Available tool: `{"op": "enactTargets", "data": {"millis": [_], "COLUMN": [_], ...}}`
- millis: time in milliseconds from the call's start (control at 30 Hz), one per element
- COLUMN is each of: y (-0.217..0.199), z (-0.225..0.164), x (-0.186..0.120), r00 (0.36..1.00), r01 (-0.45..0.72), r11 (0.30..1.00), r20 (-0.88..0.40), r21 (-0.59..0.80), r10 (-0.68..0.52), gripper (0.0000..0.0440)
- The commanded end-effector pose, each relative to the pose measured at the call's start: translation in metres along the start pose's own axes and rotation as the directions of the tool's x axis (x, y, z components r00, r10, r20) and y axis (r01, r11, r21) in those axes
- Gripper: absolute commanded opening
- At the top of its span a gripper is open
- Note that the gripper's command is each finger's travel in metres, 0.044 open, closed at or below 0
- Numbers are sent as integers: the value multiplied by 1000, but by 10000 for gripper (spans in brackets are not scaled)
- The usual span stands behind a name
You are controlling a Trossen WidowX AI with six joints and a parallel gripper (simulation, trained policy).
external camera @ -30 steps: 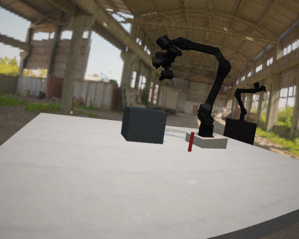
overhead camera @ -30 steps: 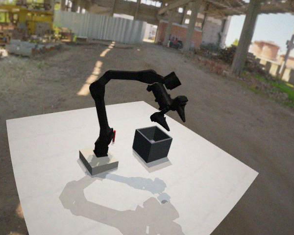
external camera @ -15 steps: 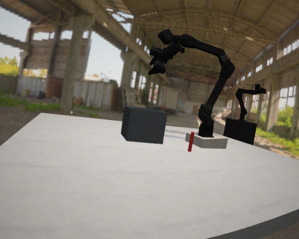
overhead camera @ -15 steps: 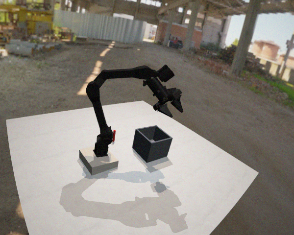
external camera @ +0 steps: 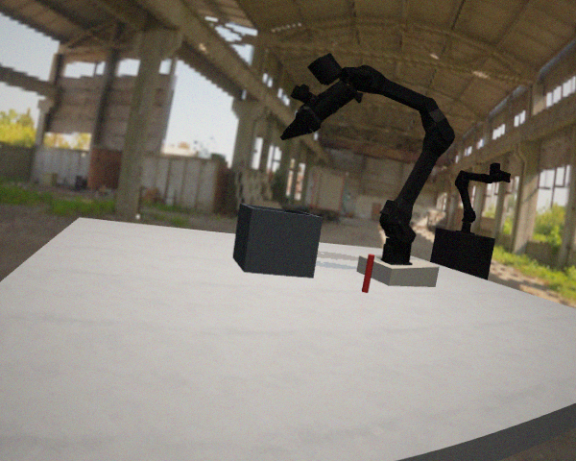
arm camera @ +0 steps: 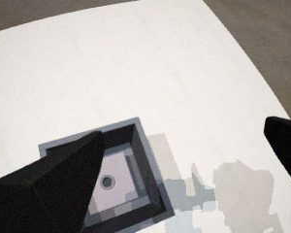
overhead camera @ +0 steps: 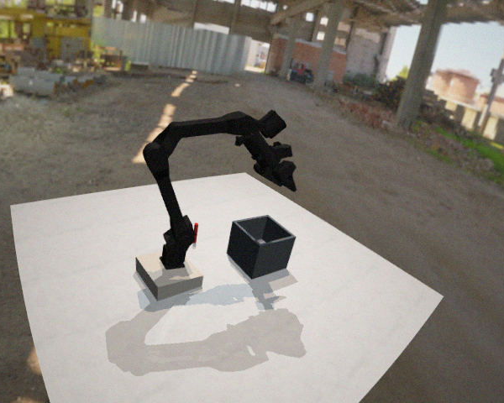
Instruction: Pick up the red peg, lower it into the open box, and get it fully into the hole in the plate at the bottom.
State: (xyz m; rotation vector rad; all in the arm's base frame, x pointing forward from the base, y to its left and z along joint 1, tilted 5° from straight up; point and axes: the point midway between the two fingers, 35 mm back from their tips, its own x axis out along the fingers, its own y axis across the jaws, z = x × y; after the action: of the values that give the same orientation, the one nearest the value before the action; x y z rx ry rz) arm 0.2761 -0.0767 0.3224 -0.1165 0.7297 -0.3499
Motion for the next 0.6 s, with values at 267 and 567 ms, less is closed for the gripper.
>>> {"op": "enactTargets", "data": {"millis": [267, 567], "y": [69, 116], "z": [-29, -65], "x": [-6, -15], "r00": [964, 884], "r01": [-224, -297], "r11": [951, 877], "r20": [-95, -239], "r21": [215, 378], "r10": [249, 403], "gripper": [440, 440]}}
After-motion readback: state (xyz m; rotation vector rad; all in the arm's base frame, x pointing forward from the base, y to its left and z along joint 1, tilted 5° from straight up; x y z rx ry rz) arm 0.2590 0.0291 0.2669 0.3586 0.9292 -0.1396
